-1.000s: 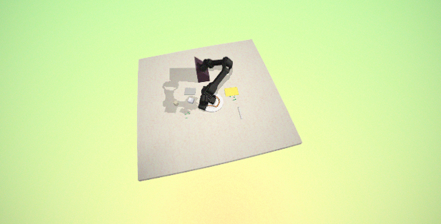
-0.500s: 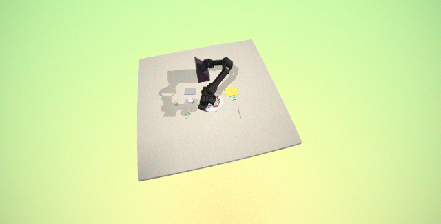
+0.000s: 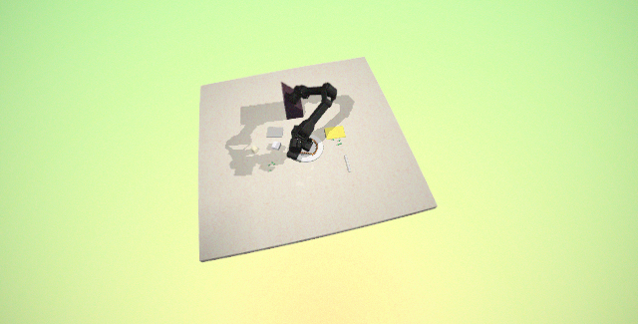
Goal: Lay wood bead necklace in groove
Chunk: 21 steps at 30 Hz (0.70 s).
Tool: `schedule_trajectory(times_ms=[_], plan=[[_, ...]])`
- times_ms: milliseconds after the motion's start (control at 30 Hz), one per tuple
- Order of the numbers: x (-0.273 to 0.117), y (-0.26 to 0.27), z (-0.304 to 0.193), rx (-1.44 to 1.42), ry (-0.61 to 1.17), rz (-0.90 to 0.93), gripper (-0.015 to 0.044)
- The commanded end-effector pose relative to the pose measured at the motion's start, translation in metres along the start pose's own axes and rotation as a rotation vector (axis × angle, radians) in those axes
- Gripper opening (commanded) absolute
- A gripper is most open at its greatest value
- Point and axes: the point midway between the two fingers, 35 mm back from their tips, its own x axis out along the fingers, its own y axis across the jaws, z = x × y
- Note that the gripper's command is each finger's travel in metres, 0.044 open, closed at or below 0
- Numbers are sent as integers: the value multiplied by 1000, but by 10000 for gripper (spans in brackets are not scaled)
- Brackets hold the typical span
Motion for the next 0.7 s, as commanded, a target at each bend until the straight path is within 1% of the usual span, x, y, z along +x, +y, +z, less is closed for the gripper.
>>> schedule_trajectory(times_ms=[0,500,667], plan=[[0,0,0,-1,0,0,0],[0,0,0,-1,0,0,0],[-7,0,0,7,-4,0,0]])
